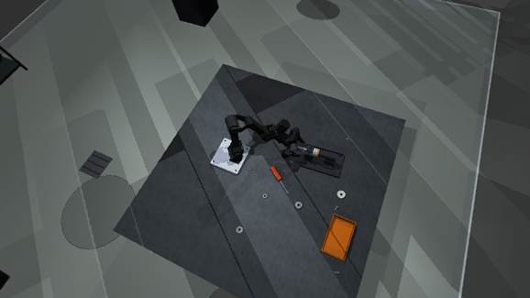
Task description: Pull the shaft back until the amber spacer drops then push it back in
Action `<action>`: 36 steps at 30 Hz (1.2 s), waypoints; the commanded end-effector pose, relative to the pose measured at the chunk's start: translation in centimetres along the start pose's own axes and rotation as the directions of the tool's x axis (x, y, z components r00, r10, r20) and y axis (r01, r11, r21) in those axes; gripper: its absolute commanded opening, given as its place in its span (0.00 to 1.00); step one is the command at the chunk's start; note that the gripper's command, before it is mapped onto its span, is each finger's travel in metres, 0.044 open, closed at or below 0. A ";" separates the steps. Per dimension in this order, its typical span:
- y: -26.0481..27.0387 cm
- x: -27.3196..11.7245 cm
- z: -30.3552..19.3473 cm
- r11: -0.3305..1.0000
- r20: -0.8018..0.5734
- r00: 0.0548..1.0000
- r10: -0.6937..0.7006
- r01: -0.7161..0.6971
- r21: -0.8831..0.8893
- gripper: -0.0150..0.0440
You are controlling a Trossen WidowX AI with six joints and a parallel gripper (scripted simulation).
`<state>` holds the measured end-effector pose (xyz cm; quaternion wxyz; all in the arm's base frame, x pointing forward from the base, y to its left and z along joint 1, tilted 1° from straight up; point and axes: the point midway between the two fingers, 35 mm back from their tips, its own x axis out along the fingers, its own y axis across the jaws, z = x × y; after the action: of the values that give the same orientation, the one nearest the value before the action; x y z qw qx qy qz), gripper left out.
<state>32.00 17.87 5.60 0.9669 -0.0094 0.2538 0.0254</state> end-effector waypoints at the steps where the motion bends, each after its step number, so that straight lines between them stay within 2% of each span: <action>1: 0.1 0.0 0.1 1.000 0.001 1.000 0.006 -0.006 -0.001 1.00; 36: 0.1 1.8 0.1 1.000 0.002 1.000 0.006 -0.006 -0.001 1.00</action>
<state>33.53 17.94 4.73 0.9669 -0.0096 0.2537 0.0253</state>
